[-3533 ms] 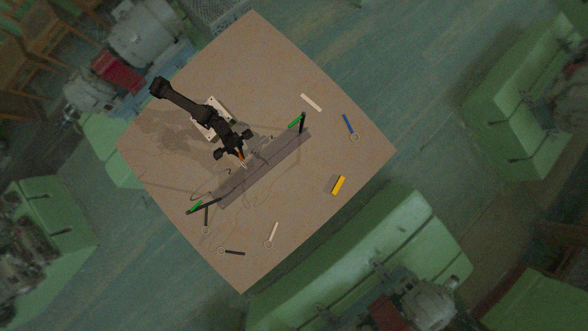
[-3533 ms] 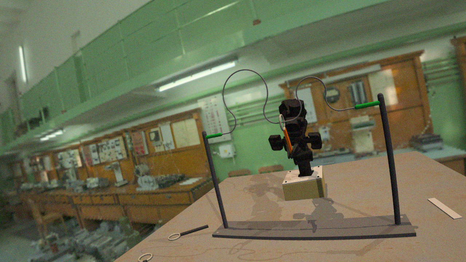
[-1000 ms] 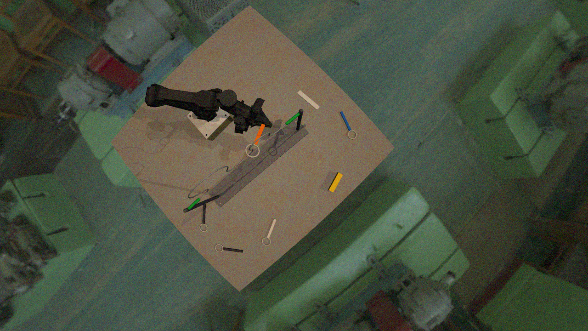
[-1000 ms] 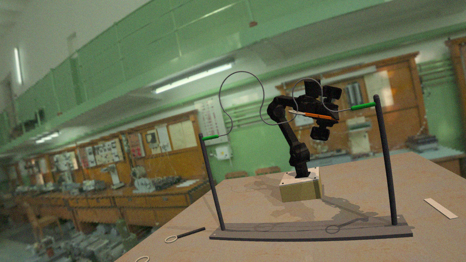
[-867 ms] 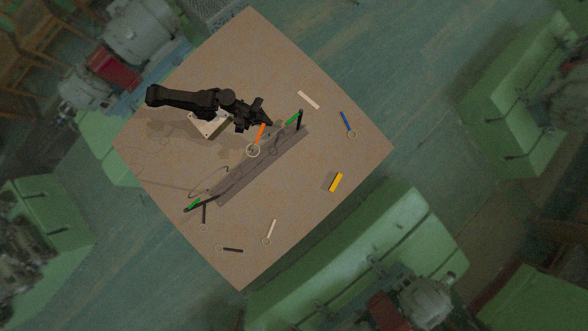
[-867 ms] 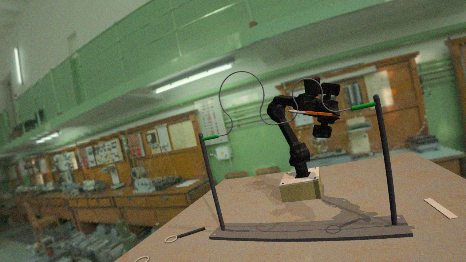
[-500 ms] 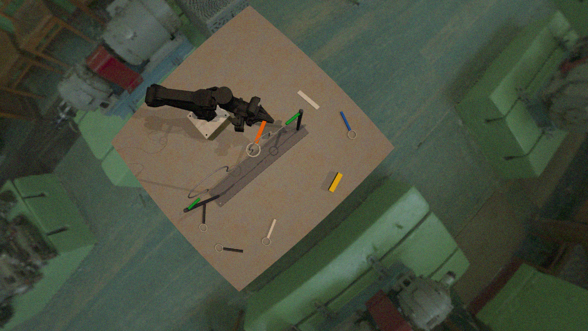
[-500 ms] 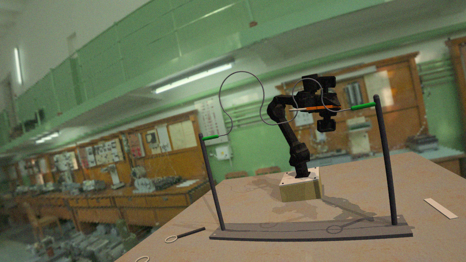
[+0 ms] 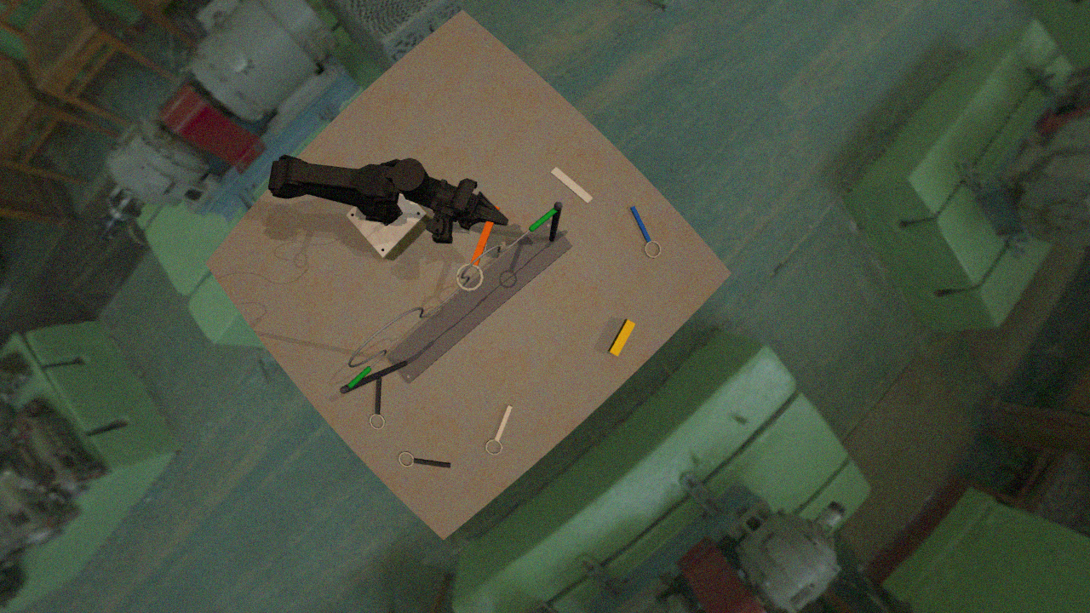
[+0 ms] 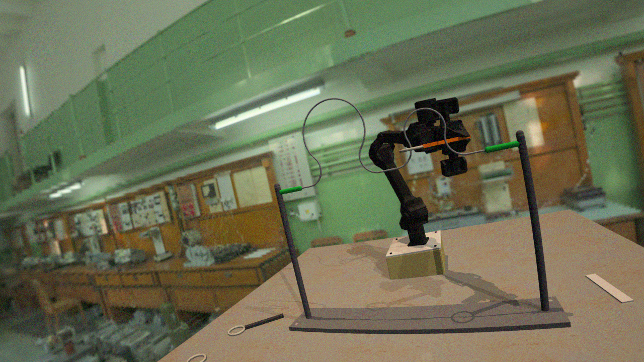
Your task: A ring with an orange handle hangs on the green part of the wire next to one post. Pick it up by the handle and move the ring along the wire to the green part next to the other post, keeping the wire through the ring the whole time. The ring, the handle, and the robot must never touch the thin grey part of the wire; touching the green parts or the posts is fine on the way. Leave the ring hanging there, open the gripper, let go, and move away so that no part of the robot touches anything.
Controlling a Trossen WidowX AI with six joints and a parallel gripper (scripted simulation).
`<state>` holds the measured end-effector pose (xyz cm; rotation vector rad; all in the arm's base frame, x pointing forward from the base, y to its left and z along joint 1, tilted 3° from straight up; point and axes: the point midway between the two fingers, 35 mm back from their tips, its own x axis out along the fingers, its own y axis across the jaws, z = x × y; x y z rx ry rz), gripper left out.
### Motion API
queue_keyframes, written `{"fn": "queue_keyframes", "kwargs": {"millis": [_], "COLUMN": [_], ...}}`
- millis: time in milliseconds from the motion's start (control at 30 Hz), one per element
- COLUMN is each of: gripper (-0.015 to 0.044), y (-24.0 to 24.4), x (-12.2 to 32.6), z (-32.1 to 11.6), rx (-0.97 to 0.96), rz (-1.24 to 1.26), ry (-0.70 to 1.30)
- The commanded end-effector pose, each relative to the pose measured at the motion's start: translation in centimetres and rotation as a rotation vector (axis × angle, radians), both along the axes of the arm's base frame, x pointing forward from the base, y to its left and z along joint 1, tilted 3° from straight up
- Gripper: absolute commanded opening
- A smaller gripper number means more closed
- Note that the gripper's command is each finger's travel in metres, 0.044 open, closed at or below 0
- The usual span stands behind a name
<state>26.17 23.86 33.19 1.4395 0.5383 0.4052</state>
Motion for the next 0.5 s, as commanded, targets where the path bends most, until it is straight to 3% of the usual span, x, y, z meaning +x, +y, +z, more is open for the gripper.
{"fn": "queue_keyframes", "kwargs": {"millis": [0, 467], "gripper": [-0.015, -0.015], "y": [-0.1, -0.2], "x": [-0.2, -0.2], "z": [1.1, 2.5], "rx": [0.043, 0.118], "rz": [0.004, 0.007], "ry": [-0.008, 0.0]}}
